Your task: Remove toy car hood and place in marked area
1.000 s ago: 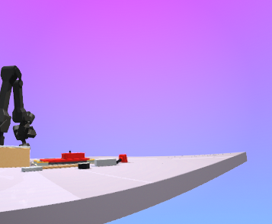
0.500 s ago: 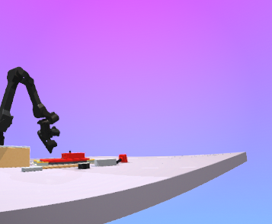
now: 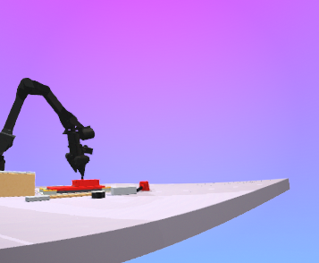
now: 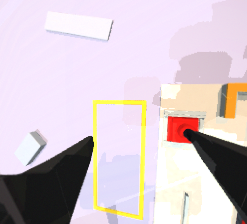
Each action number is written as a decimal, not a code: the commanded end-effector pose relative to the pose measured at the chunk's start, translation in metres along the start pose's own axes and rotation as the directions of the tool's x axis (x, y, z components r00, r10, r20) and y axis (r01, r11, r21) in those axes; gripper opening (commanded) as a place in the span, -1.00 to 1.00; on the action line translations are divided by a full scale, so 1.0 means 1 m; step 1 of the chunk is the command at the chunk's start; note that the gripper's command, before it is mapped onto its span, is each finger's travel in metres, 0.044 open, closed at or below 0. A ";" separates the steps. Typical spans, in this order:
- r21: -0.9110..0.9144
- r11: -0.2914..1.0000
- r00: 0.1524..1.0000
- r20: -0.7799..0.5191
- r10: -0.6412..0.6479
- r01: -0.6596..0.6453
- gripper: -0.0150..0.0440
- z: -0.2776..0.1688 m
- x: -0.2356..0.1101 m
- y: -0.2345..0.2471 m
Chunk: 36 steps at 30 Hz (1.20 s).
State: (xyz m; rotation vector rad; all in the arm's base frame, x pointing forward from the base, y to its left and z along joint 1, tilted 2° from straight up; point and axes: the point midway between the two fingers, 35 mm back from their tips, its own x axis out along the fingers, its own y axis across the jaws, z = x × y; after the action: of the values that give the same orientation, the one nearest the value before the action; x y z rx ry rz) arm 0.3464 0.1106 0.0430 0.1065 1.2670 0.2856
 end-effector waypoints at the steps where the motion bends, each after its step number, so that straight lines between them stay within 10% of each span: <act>1: 0.013 0.997 0.996 -0.039 -0.079 0.080 1.00 0.005 -0.015 -0.040; 13: 0.035 0.970 0.942 -0.250 -0.226 0.242 1.00 -0.014 -0.077 -0.157; 36: 0.035 0.969 0.940 -0.253 -0.227 0.243 1.00 -0.016 -0.067 -0.161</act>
State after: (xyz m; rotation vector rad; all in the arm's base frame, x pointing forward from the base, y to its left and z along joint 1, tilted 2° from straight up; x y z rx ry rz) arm 0.3374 -0.0627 0.0641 -0.0188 1.5231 0.0524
